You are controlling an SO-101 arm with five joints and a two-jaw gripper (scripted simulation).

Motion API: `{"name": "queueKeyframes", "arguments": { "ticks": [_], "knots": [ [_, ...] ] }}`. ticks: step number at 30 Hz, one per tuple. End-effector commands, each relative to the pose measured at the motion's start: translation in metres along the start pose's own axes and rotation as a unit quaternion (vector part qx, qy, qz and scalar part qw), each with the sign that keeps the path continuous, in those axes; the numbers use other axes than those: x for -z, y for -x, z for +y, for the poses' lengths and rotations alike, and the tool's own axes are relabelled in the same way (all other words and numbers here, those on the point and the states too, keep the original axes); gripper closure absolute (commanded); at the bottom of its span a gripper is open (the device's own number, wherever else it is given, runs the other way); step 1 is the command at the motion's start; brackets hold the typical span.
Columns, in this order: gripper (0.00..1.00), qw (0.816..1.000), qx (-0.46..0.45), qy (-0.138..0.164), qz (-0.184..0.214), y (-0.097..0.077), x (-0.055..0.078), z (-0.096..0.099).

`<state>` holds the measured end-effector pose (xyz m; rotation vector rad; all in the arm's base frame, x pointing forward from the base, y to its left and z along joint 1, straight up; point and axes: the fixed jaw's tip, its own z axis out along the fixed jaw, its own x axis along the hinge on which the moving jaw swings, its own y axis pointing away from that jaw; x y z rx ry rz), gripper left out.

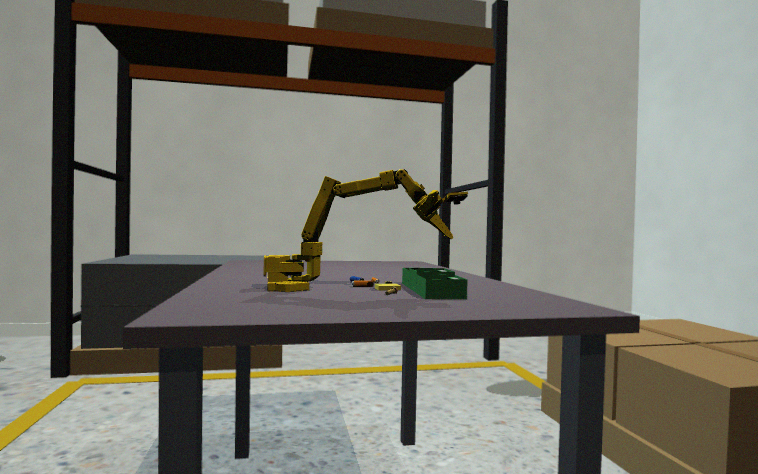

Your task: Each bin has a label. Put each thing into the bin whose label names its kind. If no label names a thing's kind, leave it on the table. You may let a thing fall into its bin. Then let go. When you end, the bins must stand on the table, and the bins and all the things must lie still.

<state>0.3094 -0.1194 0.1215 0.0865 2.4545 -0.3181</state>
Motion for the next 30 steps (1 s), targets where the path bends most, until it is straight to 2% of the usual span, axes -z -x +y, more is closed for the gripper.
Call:
{"name": "queueKeyframes", "arguments": {
  "ticks": [1,12,30],
  "knots": [
    [0.00,0.999,0.000,-0.013,-0.032,0.013,0.011,-0.007],
    [0.00,1.000,0.000,-0.011,-0.026,0.010,0.008,-0.006],
    [0.00,0.998,0.000,0.018,0.060,-0.025,-0.032,0.006]
  ]
}}
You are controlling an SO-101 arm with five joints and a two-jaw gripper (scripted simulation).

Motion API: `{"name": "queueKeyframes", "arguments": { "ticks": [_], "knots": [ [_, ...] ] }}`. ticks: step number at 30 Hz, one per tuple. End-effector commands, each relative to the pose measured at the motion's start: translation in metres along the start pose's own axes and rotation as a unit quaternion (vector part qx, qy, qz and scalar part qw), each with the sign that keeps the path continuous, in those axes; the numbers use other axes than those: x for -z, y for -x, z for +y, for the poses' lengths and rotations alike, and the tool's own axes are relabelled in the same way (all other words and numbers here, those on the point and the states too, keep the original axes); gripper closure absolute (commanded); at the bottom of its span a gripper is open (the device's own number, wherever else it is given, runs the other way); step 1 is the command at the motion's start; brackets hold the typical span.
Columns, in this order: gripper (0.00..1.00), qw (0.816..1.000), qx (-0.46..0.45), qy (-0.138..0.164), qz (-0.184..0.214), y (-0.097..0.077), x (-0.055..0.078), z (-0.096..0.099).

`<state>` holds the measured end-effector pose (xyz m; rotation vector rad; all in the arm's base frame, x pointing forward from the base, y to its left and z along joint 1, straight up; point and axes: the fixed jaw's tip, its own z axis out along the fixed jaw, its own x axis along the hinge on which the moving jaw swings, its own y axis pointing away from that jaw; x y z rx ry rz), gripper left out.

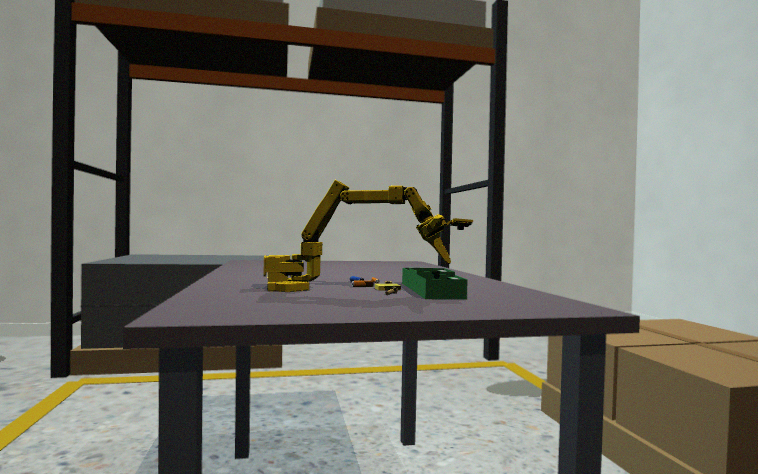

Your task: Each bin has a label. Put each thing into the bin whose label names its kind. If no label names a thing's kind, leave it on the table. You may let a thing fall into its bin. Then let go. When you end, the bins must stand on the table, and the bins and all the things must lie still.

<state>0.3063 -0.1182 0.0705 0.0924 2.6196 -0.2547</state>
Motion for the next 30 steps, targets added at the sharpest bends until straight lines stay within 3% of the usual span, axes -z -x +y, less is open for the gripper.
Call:
{"name": "queueKeyframes", "arguments": {
  "ticks": [1,30],
  "knots": [
    [0.00,1.000,-0.001,-0.007,-0.016,0.0066,0.0043,-0.0049],
    [0.00,1.000,-0.001,-0.003,-0.004,0.0018,0.0003,-0.0032]
  ]
}}
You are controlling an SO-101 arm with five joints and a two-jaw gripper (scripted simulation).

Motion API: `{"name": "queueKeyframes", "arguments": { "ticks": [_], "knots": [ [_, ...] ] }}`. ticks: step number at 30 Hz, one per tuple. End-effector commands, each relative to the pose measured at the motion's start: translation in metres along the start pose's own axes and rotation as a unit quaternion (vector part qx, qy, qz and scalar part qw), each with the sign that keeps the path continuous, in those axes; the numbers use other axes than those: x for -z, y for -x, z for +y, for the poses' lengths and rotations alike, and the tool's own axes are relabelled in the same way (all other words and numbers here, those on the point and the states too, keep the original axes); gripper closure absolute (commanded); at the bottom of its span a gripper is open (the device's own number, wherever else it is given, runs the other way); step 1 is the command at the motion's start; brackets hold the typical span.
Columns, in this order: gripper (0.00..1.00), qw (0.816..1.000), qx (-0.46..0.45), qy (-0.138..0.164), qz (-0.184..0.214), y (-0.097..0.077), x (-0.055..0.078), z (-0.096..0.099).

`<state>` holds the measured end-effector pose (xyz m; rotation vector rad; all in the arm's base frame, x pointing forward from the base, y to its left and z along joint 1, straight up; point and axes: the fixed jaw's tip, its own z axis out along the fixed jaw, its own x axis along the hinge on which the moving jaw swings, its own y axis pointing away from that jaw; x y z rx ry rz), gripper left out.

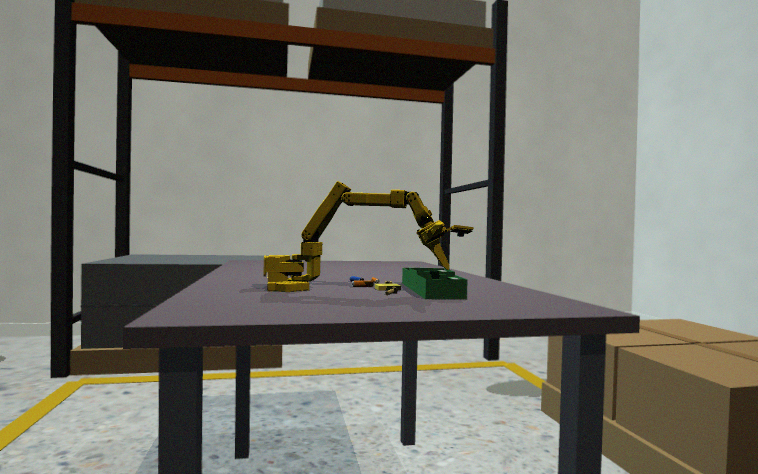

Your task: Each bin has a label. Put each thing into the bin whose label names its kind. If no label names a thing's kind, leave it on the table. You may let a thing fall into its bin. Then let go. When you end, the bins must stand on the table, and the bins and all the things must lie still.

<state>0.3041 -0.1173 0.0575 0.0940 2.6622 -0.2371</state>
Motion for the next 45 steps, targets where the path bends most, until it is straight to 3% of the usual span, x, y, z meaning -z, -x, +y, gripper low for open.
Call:
{"name": "queueKeyframes", "arguments": {
  "ticks": [1,34,39,45],
  "knots": [
    [0.00,1.000,-0.001,-0.010,-0.025,0.010,0.011,-0.006],
    [0.00,1.000,-0.001,-0.009,-0.025,0.010,0.011,-0.005],
    [0.00,1.000,-0.006,-0.002,-0.026,0.012,0.012,0.004],
    [0.00,0.999,-0.019,0.019,-0.027,0.016,0.018,0.030]
  ]
}}
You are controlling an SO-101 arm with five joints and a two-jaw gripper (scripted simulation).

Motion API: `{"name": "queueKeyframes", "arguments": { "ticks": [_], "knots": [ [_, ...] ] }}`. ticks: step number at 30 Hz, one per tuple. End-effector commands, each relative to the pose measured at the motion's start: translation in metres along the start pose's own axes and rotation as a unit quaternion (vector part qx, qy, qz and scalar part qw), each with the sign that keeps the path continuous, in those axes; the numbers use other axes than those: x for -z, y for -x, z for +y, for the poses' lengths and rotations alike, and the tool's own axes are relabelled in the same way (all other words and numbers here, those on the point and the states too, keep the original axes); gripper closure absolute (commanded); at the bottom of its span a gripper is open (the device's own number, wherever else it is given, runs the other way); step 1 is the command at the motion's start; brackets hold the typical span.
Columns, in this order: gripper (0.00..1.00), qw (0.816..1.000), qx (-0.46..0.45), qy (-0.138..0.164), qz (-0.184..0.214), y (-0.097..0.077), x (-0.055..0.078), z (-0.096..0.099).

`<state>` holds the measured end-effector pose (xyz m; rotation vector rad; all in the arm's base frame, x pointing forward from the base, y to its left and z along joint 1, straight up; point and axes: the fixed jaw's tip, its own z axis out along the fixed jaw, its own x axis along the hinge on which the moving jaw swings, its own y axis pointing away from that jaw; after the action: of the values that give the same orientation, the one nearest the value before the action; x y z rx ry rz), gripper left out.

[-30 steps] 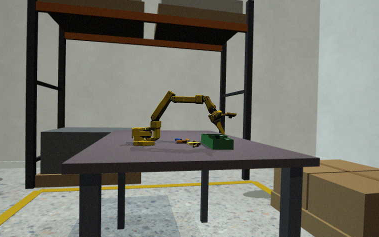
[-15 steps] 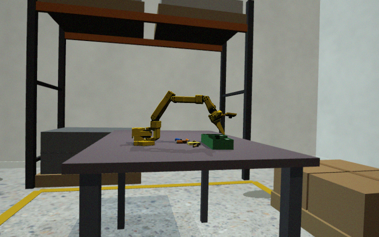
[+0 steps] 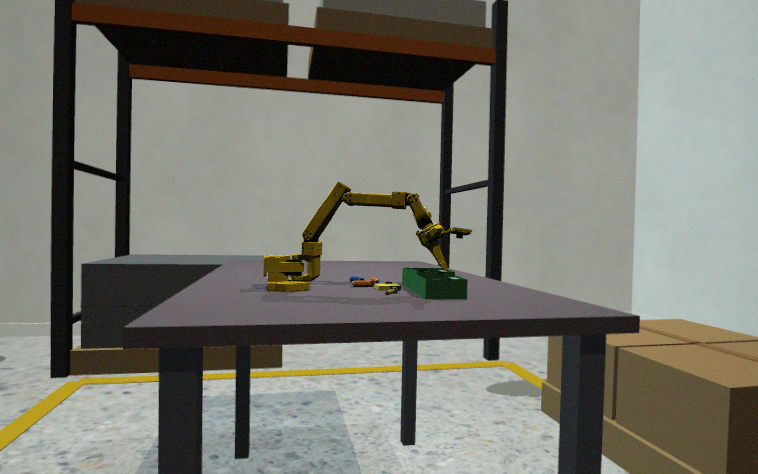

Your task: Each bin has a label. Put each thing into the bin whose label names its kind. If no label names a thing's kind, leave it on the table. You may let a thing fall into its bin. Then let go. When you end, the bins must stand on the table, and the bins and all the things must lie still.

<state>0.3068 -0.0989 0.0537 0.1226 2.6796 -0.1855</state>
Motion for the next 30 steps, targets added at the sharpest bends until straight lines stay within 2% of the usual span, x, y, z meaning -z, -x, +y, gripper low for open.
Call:
{"name": "queueKeyframes", "arguments": {
  "ticks": [1,3,9,13,20,21,30],
  "knots": [
    [0.00,0.999,-0.007,0.008,-0.036,0.016,0.020,0.017],
    [0.00,0.999,-0.007,0.008,-0.036,0.016,0.020,0.017],
    [0.00,0.999,-0.020,0.030,-0.036,0.016,0.026,0.044],
    [0.00,0.998,-0.025,0.039,-0.035,0.016,0.028,0.054],
    [0.00,0.998,-0.027,0.041,-0.034,0.016,0.029,0.057],
    [0.00,0.998,-0.026,0.045,-0.039,0.016,0.035,0.061],
    [0.00,0.998,-0.026,0.045,-0.039,0.016,0.035,0.061]
  ]
}}
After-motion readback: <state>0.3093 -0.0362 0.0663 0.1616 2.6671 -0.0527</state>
